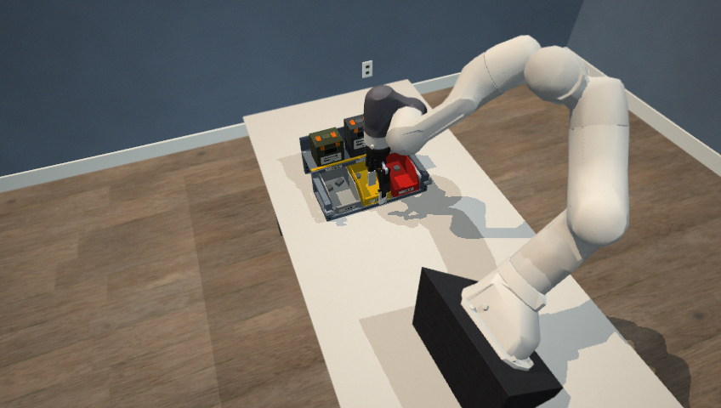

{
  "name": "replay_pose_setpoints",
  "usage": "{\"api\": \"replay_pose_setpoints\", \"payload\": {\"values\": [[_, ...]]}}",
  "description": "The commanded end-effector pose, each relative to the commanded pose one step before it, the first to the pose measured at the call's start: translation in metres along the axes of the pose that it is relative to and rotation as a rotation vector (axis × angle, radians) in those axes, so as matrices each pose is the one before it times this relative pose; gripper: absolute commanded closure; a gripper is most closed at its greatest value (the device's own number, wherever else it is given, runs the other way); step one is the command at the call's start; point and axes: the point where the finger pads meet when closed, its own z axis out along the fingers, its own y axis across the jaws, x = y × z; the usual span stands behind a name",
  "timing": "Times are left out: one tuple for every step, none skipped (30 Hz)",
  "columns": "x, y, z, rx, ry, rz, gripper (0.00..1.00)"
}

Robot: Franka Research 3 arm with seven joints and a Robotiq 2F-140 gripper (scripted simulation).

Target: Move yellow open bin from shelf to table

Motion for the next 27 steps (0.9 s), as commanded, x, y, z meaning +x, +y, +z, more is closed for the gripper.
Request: {"api": "replay_pose_setpoints", "payload": {"values": [[0.00063, -0.00230, 0.00198, 0.00397, -0.00243, 0.00841, 0.43], [0.00000, 0.00000, 0.00000, 0.00000, 0.00000, 0.00000, 0.43], [0.00000, 0.00000, 0.00000, 0.00000, 0.00000, 0.00000, 0.43], [0.00000, 0.00000, 0.00000, 0.00000, 0.00000, 0.00000, 0.43], [0.00000, 0.00000, 0.00000, 0.00000, 0.00000, 0.00000, 0.43], [0.00000, 0.00000, 0.00000, 0.00000, 0.00000, 0.00000, 0.43], [0.00000, 0.00000, 0.00000, 0.00000, 0.00000, 0.00000, 0.43], [0.00000, 0.00000, 0.00000, 0.00000, 0.00000, 0.00000, 0.43], [0.00000, 0.00000, 0.00000, 0.00000, 0.00000, 0.00000, 0.43], [-0.00006, 0.00171, 0.00166, -0.00296, 0.00136, -0.00560, 0.43], [0.00002, -0.00019, 0.00199, 0.00074, -0.00034, 0.00140, 0.43], [0.00002, -0.00018, 0.00199, 0.00074, -0.00034, 0.00140, 0.43], [0.00002, -0.00018, 0.00199, 0.00074, -0.00034, 0.00140, 0.43], [0.00002, -0.00018, 0.00199, 0.00074, -0.00034, 0.00140, 0.43], [0.00000, 0.00000, 0.00000, 0.00000, 0.00000, 0.00000, 0.43], [0.00000, 0.00000, 0.00000, 0.00000, 0.00000, 0.00000, 0.43], [0.00000, 0.00000, 0.00000, 0.00000, 0.00000, 0.00000, 0.43], [0.00000, 0.00000, 0.00000, 0.00000, 0.00000, 0.00000, 0.43], [0.00000, 0.00000, 0.00000, 0.00000, 0.00000, 0.00000, 0.43], [0.00000, 0.00000, 0.00000, 0.00000, 0.00000, 0.00000, 0.43], [0.00000, 0.00000, 0.00000, 0.00000, 0.00000, 0.00000, 0.43], [0.00000, 0.00000, 0.00000, 0.00000, 0.00000, 0.00000, 0.43], [0.00000, 0.00000, 0.00000, 0.00000, 0.00000, 0.00000, 0.43], [0.00000, 0.00000, 0.00000, 0.00000, 0.00000, 0.00000, 0.43], [0.00000, 0.00000, 0.00000, 0.00000, 0.00000, 0.00000, 0.43], [0.00000, 0.00000, 0.00000, 0.00000, 0.00000, 0.00000, 0.43], [0.00014, 0.00102, 0.00101, -0.00336, 0.00119, -0.00513, 0.43]]}}
